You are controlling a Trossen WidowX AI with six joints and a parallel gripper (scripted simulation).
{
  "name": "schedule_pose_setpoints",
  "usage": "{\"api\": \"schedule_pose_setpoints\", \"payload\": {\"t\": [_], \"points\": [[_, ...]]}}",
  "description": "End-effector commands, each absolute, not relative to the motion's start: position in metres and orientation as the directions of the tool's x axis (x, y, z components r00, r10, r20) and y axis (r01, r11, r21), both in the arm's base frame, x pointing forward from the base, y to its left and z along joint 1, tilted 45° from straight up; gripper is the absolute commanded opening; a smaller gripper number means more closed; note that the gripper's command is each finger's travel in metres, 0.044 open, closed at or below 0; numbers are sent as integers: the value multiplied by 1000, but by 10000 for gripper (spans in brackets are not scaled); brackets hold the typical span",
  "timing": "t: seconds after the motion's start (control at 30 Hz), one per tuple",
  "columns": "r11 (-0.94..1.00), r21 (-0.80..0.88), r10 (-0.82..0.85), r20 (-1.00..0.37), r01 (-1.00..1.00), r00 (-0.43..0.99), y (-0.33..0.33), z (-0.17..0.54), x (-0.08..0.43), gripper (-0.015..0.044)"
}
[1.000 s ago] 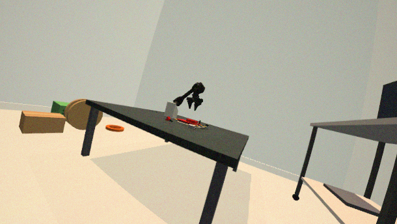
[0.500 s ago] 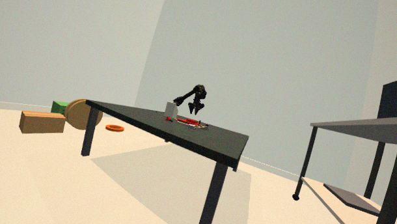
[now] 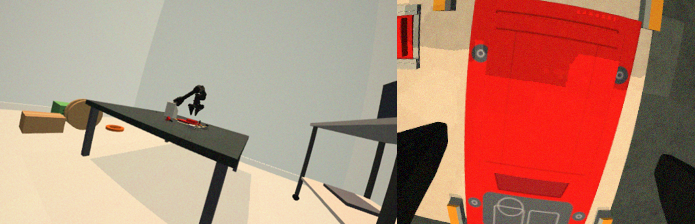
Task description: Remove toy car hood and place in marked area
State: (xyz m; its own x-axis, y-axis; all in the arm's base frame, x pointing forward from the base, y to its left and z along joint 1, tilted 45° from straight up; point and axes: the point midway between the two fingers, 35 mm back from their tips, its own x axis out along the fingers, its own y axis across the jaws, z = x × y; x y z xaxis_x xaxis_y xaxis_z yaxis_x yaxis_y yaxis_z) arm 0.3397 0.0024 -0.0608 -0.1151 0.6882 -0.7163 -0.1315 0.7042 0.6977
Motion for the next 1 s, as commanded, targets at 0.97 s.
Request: {"api": "schedule_pose_setpoints", "payload": {"t": [0.97], "points": [[701,702,691,-712,-129,-120,22,-76,337,440]]}}
